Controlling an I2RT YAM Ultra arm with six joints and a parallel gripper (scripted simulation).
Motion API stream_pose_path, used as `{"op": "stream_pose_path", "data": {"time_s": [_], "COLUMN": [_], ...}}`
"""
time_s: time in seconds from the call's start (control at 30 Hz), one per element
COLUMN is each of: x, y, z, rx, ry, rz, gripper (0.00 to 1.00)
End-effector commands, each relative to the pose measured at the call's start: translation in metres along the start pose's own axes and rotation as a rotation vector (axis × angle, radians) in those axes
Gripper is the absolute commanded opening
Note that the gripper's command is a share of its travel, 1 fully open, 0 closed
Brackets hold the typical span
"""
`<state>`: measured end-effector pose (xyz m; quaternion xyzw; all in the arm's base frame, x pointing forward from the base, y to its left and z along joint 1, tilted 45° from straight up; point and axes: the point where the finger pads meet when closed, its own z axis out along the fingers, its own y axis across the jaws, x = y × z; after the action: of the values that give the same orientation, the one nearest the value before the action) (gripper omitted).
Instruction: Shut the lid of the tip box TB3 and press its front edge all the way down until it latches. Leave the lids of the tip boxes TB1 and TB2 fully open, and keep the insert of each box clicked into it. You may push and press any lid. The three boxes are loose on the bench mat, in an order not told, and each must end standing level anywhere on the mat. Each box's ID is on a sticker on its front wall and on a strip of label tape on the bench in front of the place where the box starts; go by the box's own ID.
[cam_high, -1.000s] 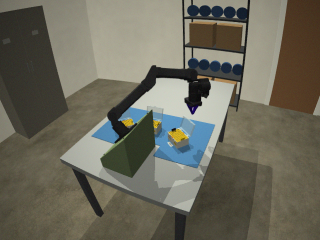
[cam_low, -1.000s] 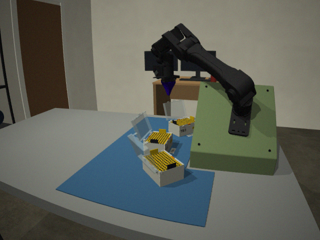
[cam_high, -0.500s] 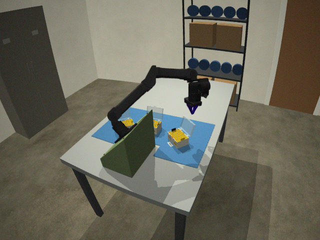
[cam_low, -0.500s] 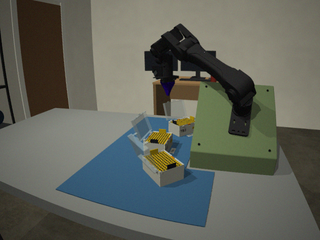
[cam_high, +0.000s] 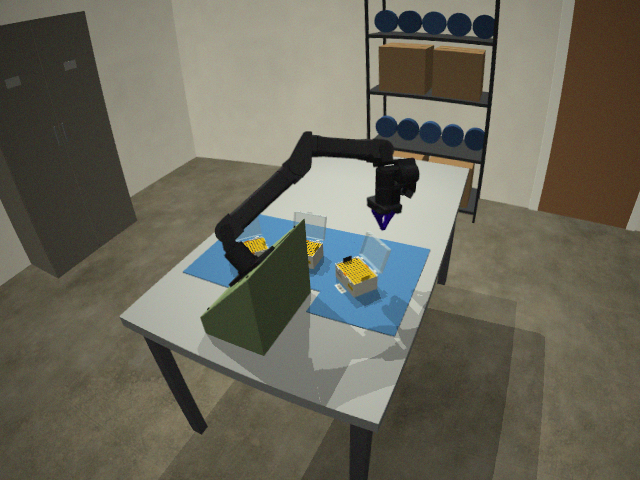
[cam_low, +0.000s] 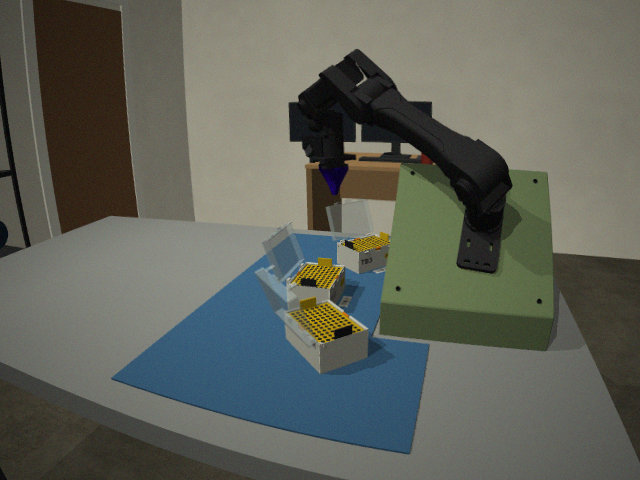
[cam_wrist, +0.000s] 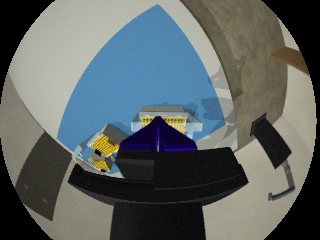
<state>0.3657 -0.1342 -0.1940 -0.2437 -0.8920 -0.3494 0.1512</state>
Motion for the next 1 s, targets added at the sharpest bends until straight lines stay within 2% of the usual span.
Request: {"op": "stream_pose_path", "data": {"time_s": [0.0, 0.97], "x": [-0.0114, -0.0114], "y": [-0.0172, -0.0171], "z": [0.0345, 0.0375], "rx": [-0.022, -0.022], "ry": [-0.025, -0.025], "rz": [0.028, 0.028], "gripper": [0.00, 0.00]}}
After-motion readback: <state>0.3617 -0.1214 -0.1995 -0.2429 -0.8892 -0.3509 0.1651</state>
